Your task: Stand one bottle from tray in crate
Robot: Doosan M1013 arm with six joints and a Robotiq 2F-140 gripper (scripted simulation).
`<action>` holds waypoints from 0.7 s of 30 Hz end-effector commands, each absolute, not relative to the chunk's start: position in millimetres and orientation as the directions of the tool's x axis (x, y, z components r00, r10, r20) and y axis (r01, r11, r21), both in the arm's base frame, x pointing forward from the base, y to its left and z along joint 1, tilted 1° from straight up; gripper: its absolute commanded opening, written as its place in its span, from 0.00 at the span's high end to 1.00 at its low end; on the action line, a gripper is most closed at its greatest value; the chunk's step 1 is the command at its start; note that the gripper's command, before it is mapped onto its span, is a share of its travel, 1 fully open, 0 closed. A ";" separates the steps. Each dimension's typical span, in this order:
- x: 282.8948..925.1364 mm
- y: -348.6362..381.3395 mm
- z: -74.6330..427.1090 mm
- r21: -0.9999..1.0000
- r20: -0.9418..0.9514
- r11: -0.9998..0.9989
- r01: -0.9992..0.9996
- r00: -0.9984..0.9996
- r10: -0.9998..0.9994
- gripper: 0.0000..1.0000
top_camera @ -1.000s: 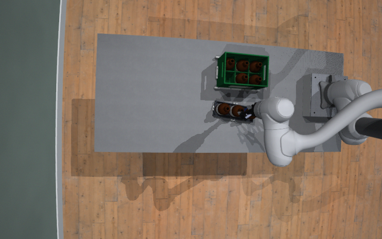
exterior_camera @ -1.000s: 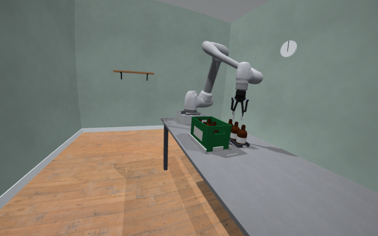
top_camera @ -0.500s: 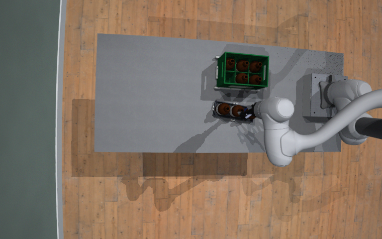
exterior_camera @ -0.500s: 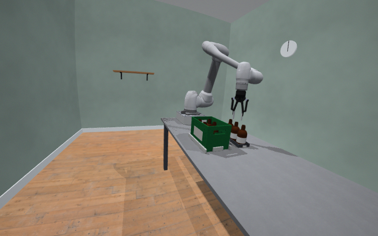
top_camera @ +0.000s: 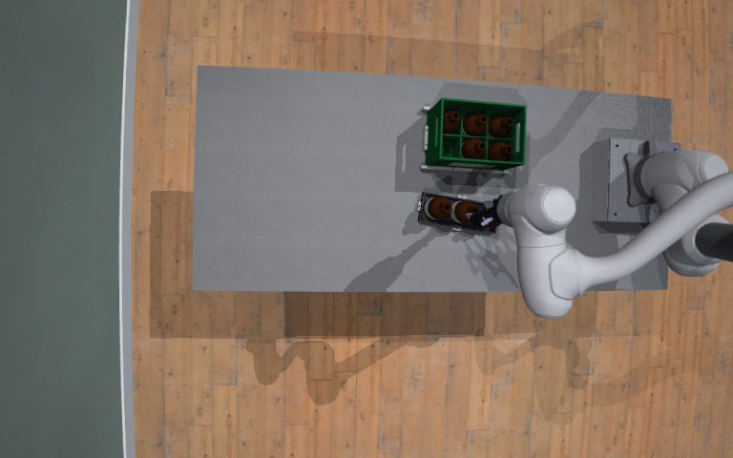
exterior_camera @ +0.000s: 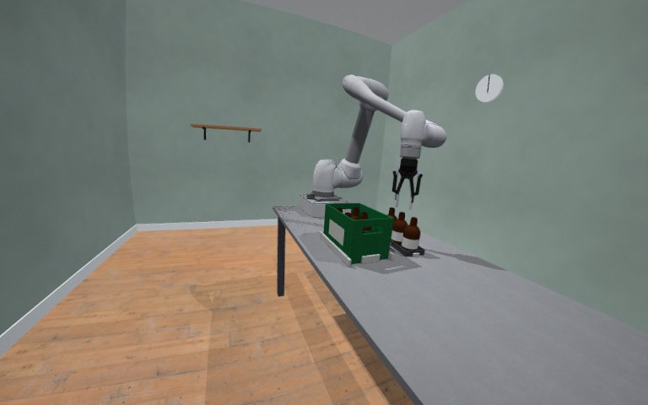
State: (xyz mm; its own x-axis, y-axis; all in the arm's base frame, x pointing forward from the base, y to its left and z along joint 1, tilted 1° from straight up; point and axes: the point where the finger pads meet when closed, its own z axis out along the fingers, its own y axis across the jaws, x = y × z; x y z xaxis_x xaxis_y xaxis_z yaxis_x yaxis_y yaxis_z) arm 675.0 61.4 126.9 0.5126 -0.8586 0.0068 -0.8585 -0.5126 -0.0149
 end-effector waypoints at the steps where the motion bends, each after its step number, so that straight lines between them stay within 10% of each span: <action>1: 675.0 61.4 127.0 -0.015 0.007 -0.513 -0.858 0.513 -0.859 0.62; 21: 675.0 61.4 122.6 -0.015 0.007 -0.513 -0.858 0.513 -0.859 0.62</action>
